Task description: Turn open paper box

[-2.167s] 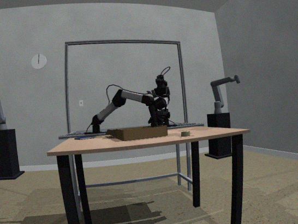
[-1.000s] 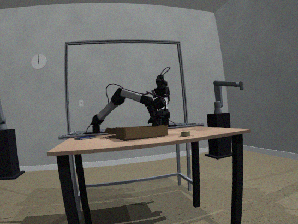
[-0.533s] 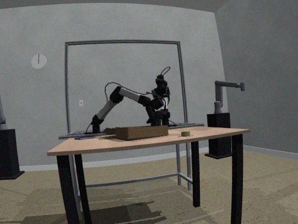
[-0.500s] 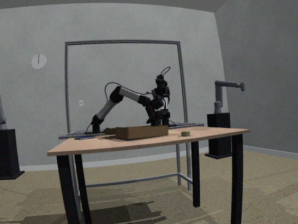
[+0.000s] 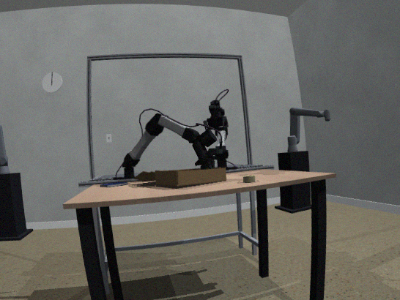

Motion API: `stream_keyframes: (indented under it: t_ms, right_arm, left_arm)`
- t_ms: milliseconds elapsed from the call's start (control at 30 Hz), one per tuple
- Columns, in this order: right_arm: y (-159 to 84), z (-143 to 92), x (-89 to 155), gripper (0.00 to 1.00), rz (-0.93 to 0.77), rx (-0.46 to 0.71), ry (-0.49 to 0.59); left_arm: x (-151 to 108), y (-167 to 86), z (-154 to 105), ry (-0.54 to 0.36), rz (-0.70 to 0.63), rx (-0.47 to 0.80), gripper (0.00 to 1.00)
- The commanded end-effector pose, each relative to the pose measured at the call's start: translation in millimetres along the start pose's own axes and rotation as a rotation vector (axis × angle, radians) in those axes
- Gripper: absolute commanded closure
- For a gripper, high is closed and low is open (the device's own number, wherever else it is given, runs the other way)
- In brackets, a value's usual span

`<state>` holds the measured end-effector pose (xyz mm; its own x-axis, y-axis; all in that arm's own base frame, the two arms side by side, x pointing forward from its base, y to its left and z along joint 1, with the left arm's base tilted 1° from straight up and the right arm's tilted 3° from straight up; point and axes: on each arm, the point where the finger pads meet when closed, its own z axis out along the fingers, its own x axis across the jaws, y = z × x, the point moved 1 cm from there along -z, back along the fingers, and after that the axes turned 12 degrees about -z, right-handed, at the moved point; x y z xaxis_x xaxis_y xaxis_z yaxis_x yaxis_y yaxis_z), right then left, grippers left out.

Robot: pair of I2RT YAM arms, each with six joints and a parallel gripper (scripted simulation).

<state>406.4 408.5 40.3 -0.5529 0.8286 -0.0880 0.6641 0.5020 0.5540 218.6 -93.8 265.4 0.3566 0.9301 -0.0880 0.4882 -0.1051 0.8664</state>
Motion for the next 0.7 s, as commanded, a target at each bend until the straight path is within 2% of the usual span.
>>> stream_keyframes:
  t_ms: [0,667]
  right_arm:
    - [23.2,-31.7,0.8,1.0,-0.035,-0.084,0.037]
    - [7.4,-41.2,3.6,1.0,-0.164,-0.103,0.109]
  left_arm:
    - [0.4,4.4,-2.2,0.003,-0.005,-0.015,0.0]
    - [0.4,4.4,-2.2,0.003,-0.005,-0.015,0.0]
